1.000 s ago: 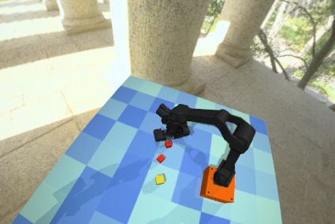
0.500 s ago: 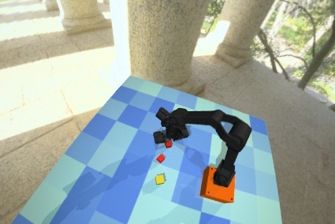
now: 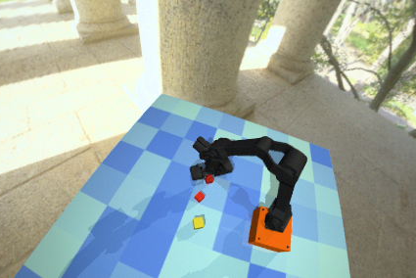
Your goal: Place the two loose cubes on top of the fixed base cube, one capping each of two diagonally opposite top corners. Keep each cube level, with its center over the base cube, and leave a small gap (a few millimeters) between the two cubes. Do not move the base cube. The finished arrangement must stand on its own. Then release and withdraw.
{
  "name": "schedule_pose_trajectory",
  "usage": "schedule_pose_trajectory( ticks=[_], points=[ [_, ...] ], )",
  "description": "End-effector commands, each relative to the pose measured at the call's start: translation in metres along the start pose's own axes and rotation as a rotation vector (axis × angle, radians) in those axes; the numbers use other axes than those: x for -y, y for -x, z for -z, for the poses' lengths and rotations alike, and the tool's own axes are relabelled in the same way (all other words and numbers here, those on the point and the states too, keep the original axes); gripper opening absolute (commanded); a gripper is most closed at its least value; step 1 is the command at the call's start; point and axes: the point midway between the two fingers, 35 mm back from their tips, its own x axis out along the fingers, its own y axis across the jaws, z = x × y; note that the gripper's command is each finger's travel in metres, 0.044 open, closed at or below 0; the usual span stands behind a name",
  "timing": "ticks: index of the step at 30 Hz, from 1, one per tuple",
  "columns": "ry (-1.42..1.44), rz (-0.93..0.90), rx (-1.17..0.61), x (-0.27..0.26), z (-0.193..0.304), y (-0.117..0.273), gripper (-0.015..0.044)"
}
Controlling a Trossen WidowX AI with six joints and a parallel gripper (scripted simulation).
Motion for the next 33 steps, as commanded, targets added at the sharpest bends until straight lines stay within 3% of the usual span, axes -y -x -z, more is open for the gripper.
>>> schedule_pose_trajectory(
  ticks=[1, 7, 13, 33],
  points=[
    [-0.005, 0.007, -0.02, 0.002, 0.004, -0.012, 0.0265],
    [-0.005, 0.007, -0.02, 0.002, 0.004, -0.016, 0.0265],
    [-0.005, 0.007, -0.02, 0.002, 0.004, -0.016, 0.0107],
    [-0.005, 0.006, -0.019, -0.001, -0.001, 0.032, 0.0105]
  ],
)
